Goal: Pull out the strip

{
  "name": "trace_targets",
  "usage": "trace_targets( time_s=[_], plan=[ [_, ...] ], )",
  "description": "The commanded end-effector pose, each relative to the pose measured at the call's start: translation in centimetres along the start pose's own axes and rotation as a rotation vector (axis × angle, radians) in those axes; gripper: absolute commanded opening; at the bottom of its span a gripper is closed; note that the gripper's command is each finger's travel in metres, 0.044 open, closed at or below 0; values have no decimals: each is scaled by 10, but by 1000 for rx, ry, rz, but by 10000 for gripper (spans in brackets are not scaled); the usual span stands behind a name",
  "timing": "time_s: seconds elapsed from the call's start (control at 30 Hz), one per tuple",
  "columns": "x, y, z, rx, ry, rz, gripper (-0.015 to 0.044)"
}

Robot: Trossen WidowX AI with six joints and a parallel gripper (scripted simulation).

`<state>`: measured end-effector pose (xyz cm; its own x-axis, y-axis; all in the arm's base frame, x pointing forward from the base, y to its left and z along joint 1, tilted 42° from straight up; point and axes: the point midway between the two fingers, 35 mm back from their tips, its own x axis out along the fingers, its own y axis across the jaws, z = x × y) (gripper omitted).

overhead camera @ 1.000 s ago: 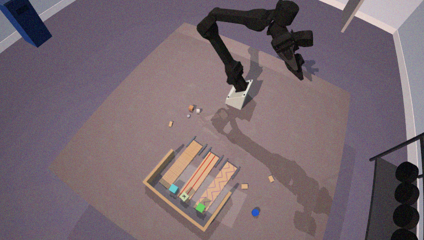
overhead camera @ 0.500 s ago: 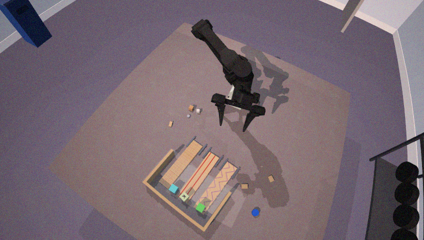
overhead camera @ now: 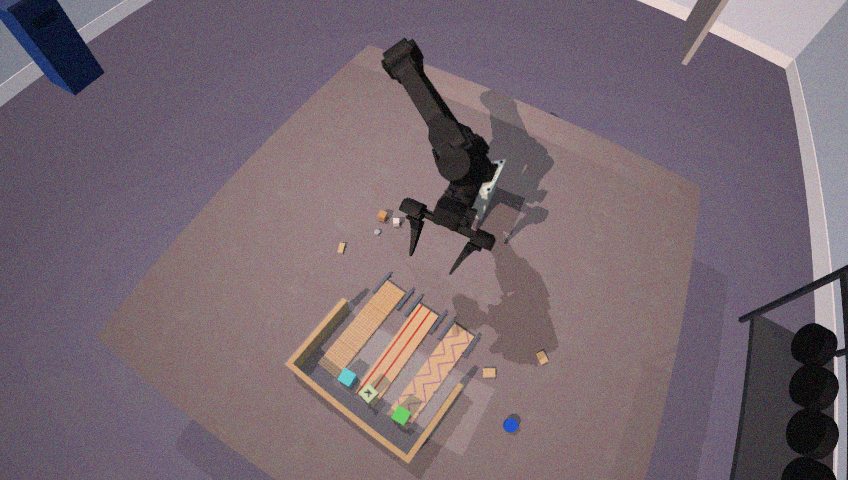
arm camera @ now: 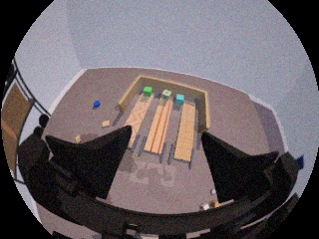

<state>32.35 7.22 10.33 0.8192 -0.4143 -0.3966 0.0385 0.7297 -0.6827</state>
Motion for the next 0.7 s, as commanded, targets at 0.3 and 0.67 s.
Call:
trace_targets(
  time_s=[0.3,0.67],
  plan=[
    [0,-1,-1,8,0,-5,400],
    [68,15,-2,43,370,32,111]
  ],
)
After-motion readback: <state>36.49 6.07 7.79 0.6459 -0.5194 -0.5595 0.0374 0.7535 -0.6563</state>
